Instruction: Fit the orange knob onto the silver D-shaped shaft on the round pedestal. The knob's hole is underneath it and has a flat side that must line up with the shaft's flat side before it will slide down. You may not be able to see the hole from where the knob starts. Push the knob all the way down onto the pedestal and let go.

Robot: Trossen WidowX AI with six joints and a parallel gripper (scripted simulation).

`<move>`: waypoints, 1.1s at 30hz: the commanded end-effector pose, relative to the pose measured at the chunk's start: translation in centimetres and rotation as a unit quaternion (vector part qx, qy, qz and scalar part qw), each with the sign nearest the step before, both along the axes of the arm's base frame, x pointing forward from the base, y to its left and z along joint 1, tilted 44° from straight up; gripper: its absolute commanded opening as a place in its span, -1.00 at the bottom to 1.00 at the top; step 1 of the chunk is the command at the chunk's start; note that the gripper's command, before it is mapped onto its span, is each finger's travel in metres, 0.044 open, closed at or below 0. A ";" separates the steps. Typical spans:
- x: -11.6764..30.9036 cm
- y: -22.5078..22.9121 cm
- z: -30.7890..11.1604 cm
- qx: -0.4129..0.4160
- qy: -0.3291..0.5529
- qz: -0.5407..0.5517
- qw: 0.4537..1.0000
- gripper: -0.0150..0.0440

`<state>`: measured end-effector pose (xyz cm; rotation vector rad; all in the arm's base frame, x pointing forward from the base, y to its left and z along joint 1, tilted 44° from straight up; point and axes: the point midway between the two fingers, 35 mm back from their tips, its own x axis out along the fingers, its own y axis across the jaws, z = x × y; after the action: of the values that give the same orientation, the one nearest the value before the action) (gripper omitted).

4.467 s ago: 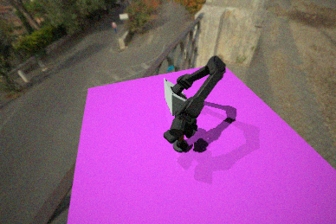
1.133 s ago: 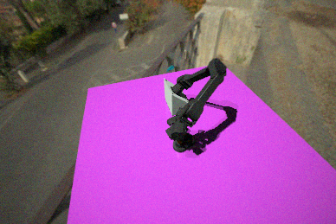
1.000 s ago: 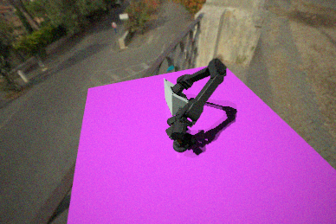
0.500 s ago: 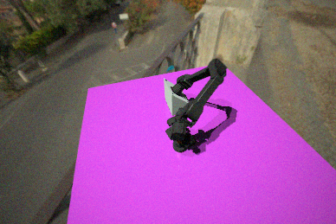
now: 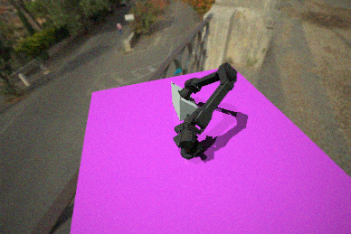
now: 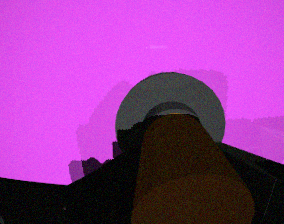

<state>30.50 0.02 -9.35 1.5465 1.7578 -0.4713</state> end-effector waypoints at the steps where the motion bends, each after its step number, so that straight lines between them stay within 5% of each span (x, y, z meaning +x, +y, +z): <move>1: 0.1 0.2 -0.2 0.001 0.000 -0.003 1.000 -0.49; 8: 0.0 0.1 -0.1 0.000 0.000 0.000 1.000 -0.49; 25: 0.0 0.1 -0.1 0.000 0.000 0.000 1.000 1.00; 33: 0.2 -0.8 0.7 -0.001 0.000 0.000 1.000 1.00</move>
<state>30.42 0.07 -9.31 1.5476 1.7648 -0.4736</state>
